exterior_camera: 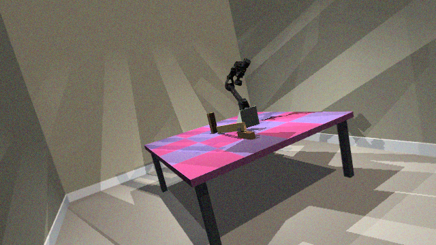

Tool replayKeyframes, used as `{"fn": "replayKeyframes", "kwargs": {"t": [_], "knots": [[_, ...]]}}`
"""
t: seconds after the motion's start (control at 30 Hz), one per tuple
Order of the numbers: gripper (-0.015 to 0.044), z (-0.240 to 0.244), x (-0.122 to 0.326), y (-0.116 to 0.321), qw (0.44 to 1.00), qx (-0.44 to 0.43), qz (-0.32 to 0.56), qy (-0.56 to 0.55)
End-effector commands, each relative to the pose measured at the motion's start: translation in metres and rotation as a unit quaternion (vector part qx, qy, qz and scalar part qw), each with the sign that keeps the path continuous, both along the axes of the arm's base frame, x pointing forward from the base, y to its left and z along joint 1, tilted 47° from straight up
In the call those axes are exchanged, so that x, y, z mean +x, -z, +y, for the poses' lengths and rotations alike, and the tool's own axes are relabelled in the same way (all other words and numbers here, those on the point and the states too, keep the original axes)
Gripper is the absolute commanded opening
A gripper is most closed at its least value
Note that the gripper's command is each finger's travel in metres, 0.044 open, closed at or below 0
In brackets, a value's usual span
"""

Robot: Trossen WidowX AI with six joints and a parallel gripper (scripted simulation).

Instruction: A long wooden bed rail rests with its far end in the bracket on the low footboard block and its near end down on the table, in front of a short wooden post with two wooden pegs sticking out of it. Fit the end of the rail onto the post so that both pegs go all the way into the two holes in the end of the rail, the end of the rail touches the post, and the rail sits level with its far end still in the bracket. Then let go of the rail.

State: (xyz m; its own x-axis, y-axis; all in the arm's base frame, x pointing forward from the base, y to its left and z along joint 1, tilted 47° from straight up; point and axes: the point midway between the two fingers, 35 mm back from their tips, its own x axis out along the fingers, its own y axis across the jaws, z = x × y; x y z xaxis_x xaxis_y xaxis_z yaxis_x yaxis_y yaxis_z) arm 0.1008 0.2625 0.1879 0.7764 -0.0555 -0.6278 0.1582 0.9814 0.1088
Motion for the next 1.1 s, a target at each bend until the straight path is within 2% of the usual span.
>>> {"fn": "replayKeyframes", "kwargs": {"t": [0.0,0.17,0.37,0.5,0.73,1.07], "knots": [[0.0426,0.0,0.002,0.001,1.0,-0.007,0.001,-0.001],[0.044,-0.018,0.051,0.022,0.984,-0.173,0.042,-0.029],[0.044,-0.064,0.115,0.054,0.918,-0.359,0.149,-0.072],[0.044,-0.093,0.138,0.068,0.879,-0.419,0.21,-0.092],[0.044,-0.147,0.168,0.091,0.764,-0.515,0.339,-0.191],[0.044,-0.219,0.188,0.119,0.593,-0.546,0.482,-0.343]]}}
